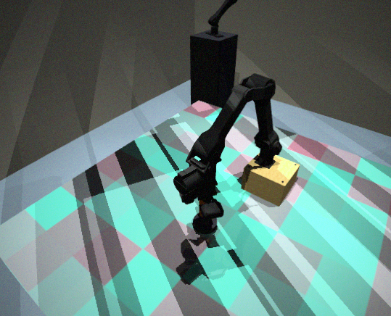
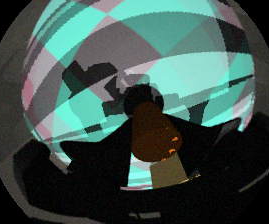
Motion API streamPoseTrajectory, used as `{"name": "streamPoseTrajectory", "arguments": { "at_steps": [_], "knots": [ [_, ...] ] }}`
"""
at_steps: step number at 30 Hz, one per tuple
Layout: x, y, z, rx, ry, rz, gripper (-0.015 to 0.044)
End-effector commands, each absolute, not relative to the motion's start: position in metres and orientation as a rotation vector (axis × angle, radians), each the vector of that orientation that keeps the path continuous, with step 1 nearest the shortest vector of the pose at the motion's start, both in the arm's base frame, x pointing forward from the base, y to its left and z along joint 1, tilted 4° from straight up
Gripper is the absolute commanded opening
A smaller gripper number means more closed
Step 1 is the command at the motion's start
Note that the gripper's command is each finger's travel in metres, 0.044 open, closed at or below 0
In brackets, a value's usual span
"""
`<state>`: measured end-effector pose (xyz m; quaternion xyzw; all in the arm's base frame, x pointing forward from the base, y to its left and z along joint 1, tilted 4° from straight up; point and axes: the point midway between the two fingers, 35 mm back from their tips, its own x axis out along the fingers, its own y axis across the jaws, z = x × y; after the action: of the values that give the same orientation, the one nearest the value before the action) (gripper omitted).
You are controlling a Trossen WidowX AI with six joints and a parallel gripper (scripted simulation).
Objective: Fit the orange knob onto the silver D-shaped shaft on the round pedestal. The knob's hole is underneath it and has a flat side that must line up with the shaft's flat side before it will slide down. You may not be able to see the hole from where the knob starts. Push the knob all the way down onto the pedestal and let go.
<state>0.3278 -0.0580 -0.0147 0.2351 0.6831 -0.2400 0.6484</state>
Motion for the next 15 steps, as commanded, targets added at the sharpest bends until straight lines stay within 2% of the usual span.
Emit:
{"name": "streamPoseTrajectory", "arguments": {
  "at_steps": [1, 15],
  "knots": [
    [0.3268, -0.0583, -0.0151, 0.535, 1.550, -0.550, 0.0000],
    [0.3251, -0.0578, -0.0191, 0.535, 1.550, -0.550, 0.0000]
  ]
}}
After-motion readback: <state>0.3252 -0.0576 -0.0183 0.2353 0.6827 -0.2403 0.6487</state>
